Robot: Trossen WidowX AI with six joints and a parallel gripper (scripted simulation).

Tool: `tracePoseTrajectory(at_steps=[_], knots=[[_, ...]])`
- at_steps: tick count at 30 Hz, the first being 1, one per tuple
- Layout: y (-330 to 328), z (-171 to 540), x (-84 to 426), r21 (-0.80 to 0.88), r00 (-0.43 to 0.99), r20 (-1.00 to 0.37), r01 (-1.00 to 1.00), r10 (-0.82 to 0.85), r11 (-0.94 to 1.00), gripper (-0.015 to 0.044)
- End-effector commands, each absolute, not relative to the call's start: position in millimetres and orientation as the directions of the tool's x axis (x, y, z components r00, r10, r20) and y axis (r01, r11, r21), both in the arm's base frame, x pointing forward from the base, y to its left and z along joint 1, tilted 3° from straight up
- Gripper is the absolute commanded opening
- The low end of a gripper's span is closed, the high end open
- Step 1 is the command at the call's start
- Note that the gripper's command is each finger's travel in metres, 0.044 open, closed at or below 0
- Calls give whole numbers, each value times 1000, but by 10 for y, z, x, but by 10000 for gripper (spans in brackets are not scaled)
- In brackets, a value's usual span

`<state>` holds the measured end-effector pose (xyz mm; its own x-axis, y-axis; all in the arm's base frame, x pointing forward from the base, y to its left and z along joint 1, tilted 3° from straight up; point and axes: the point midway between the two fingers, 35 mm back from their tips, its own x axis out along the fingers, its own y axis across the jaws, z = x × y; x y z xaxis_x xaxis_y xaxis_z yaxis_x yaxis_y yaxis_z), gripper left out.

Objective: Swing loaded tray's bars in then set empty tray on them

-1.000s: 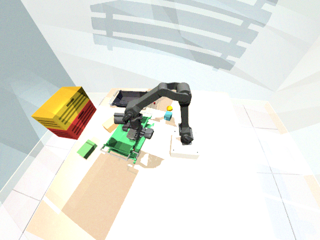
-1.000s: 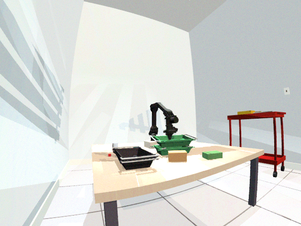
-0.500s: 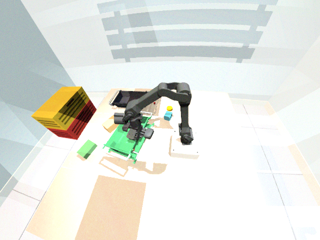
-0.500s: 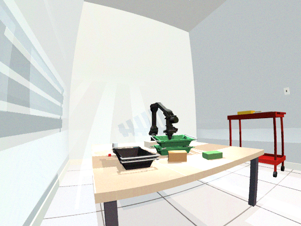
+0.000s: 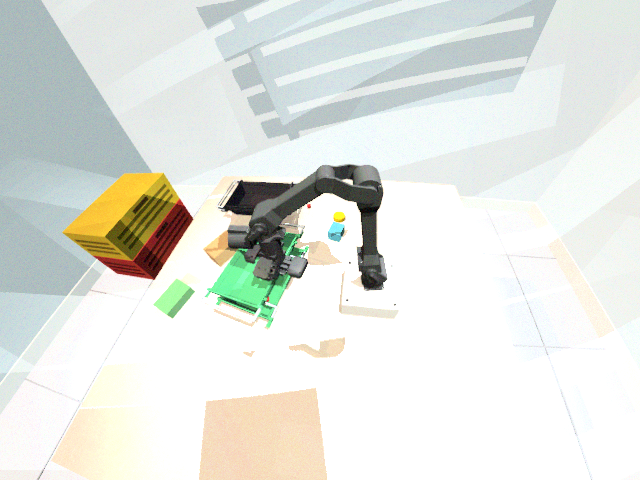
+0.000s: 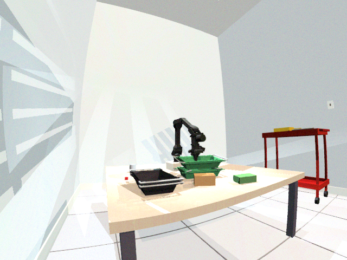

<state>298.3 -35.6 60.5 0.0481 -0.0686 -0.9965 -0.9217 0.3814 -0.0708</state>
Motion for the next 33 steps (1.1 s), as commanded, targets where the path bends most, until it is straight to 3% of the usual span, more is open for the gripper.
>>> tracePoseTrajectory(at_steps=[1,33], knots=[[-334,542,2909,-36,16,-998,-922,-56,386,0],[-332,444,2890,-36,16,-998,-922,-56,386,0]])
